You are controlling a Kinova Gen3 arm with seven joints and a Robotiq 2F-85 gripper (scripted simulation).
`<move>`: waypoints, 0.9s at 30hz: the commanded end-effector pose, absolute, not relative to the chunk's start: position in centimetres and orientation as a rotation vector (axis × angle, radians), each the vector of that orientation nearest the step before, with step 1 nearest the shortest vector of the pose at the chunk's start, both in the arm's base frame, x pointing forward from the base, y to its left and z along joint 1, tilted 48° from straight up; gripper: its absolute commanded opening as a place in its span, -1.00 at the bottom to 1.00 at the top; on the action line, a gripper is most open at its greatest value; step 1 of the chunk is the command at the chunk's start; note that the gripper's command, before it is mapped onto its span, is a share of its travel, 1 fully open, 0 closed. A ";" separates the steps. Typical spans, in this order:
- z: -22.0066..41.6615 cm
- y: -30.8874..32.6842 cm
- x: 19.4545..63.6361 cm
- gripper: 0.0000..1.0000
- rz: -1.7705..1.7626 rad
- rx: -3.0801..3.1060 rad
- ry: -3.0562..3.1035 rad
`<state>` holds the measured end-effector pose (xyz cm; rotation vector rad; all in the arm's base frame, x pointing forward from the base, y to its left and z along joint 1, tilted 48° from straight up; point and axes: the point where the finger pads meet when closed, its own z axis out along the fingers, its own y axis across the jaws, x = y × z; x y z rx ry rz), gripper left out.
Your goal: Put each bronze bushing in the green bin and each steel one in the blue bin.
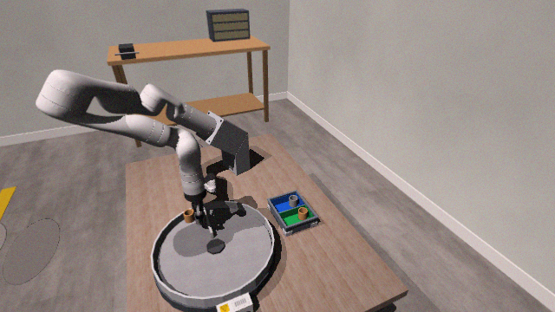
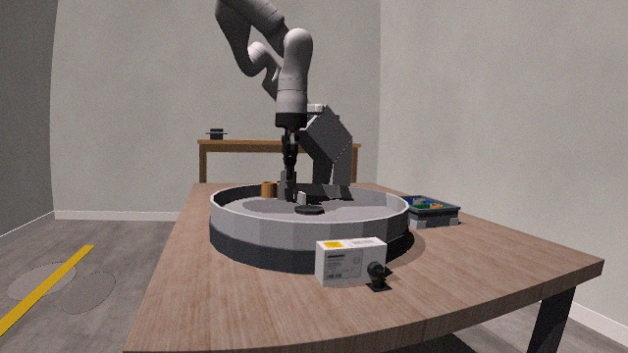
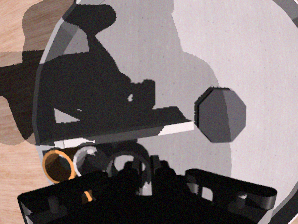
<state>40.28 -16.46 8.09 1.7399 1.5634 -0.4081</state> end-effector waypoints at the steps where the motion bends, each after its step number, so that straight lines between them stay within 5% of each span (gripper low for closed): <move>1: 8.2 -16.4 40.3 -1.00 -0.406 1.739 1.564; 27: 8.7 -15.8 40.1 -1.00 -0.406 1.739 1.564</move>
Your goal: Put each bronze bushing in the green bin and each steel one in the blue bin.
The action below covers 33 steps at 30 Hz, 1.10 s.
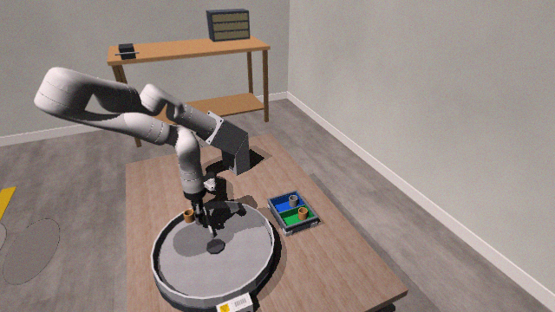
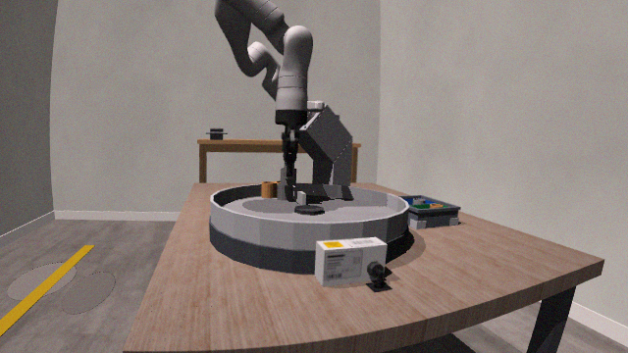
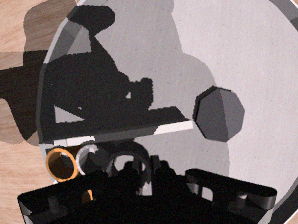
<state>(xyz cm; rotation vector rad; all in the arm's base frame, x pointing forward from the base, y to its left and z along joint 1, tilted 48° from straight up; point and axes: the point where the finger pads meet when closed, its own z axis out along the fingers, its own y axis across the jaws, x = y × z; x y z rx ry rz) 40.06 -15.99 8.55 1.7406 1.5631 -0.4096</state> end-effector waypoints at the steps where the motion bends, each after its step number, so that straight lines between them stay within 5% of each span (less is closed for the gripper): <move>1: 8.7 -15.8 40.1 -1.00 -0.406 1.739 1.564; 33: 11.3 -13.0 39.1 -1.00 -0.406 1.739 1.564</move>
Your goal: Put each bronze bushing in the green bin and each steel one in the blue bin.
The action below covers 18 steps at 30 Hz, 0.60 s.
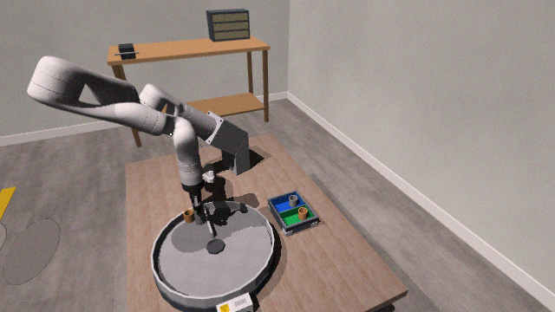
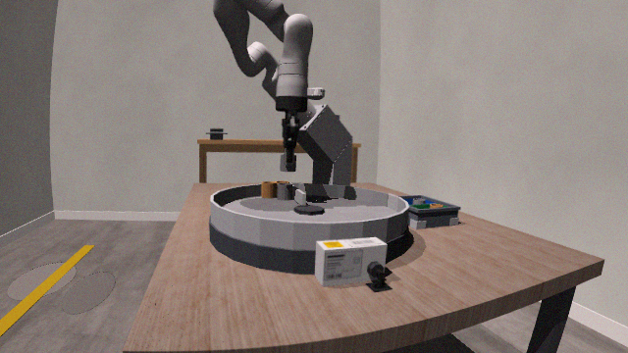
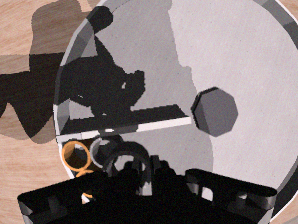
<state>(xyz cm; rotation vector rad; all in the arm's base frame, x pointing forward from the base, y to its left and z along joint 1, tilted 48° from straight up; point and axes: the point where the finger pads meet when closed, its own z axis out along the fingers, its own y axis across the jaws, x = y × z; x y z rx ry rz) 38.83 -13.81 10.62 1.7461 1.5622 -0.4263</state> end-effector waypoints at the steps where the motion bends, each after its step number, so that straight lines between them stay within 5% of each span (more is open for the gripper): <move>1: 11.3 -13.0 39.1 -1.00 -0.406 1.739 1.564; 18: 7.1 -8.9 39.5 -1.00 -0.305 1.876 1.370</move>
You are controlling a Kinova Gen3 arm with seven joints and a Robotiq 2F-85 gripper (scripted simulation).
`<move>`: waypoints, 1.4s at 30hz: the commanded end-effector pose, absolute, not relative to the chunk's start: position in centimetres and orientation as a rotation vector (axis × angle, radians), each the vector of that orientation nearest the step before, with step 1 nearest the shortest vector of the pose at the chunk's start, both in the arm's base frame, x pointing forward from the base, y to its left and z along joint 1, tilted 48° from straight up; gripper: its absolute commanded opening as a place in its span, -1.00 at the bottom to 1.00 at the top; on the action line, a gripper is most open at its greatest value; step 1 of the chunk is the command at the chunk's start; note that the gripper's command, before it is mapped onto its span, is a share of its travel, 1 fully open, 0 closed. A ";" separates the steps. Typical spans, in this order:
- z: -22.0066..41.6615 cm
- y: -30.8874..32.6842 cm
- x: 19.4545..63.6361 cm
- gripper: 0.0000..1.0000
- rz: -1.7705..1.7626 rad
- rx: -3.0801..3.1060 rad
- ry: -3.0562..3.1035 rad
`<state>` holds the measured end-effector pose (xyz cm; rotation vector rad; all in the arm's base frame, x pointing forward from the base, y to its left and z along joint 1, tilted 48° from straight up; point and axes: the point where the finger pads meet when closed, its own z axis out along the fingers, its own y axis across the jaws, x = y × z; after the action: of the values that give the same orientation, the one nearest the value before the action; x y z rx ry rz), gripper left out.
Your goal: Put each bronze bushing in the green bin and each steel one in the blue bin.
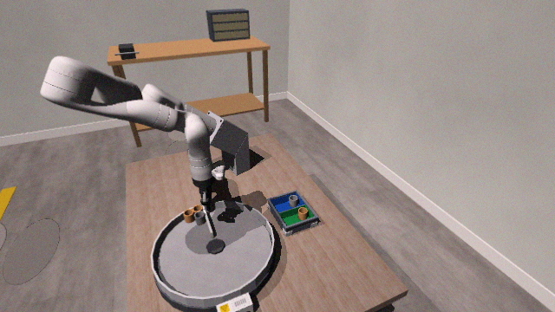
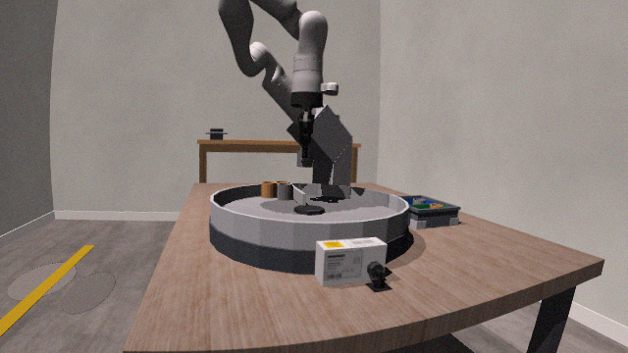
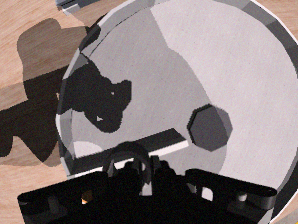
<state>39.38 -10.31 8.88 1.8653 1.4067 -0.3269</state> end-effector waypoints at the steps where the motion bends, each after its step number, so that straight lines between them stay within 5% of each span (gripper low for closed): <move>1: 7.1 -8.9 39.5 -1.00 -0.305 1.876 1.370; 42: -10.6 8.5 40.9 -1.00 0.132 2.260 0.465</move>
<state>41.16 7.82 -9.54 2.2635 0.4610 0.1331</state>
